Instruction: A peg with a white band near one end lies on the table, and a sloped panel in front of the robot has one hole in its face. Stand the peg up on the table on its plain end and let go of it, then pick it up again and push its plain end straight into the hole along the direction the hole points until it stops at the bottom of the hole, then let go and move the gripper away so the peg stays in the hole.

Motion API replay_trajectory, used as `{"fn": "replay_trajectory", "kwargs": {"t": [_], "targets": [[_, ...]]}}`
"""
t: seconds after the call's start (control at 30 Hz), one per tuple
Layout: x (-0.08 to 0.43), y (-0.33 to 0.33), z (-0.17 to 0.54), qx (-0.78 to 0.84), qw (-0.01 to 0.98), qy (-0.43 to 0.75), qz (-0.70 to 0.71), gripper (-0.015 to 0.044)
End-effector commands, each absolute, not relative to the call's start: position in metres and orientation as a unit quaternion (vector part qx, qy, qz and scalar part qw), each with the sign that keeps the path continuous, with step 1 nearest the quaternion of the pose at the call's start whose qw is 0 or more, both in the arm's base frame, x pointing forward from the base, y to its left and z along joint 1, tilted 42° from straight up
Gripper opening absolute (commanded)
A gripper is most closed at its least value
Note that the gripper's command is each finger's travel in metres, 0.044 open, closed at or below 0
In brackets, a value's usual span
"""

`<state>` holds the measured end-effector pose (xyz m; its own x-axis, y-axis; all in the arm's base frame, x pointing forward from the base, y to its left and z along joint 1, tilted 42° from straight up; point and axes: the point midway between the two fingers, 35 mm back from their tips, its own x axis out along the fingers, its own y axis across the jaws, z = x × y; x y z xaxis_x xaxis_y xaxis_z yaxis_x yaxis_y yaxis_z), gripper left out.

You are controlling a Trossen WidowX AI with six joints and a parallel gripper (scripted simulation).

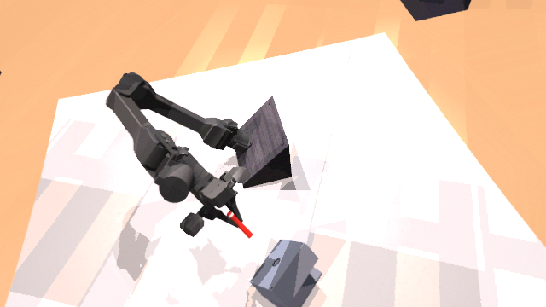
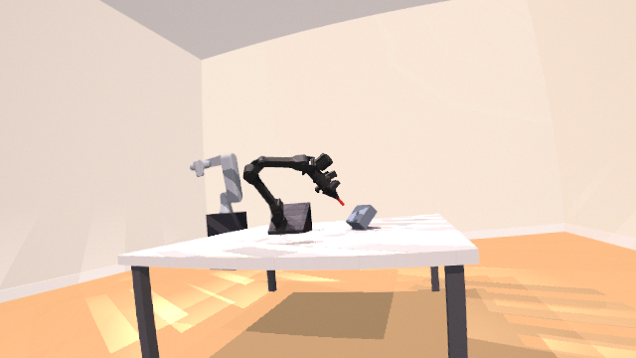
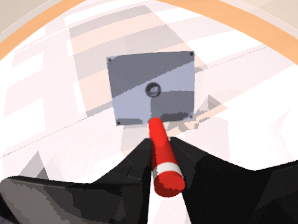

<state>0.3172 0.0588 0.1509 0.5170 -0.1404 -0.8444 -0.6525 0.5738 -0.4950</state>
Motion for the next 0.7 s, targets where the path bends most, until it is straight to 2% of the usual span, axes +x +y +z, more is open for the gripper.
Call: {"fn": "replay_trajectory", "kwargs": {"t": [0.0, 0.67], "targets": [[0.322, 0.06, 0.144, -0.433, 0.756, 0.457, 0.176, 0.0], [0.35, 0.063, 0.118, -0.442, 0.763, 0.433, 0.189, 0.0]]}}
